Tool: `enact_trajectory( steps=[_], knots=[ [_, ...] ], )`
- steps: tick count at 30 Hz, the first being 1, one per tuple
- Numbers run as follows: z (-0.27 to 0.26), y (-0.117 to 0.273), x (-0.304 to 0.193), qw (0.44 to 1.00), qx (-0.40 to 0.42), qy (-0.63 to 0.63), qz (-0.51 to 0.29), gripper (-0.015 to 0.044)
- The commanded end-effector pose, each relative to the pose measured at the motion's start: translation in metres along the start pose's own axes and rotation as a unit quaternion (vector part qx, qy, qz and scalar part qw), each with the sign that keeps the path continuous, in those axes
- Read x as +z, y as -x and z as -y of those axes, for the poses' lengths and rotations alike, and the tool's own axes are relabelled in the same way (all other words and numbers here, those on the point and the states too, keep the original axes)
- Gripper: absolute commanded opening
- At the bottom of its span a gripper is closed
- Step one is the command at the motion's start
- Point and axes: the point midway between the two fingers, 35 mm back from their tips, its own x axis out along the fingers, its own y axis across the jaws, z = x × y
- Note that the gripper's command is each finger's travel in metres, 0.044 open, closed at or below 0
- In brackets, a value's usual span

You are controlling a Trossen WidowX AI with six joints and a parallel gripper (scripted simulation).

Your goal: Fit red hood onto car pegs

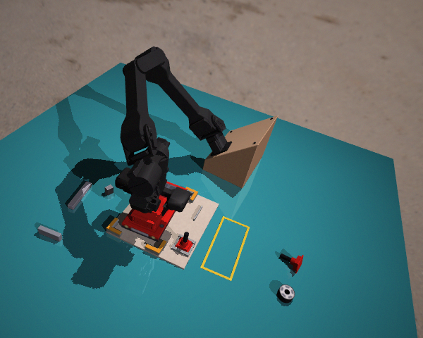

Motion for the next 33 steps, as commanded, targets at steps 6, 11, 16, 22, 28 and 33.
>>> enact_trajectory(
  steps=[6,11,16,22,28,33],
  knots=[
    [0.000,-0.001,0.000,1.000,0.000,0.000,0.000,0.0000],
    [0.000,-0.001,0.000,1.000,0.000,0.000,0.000,0.0079],
    [0.000,-0.001,0.000,1.000,0.000,0.000,0.000,0.0210],
    [0.000,-0.001,0.000,1.000,0.000,0.000,0.000,0.0368],
    [0.000,0.004,0.000,1.000,0.000,0.000,0.000,0.0440],
    [-0.001,0.040,0.003,1.000,0.002,0.001,-0.004,0.0440]
  ],
)
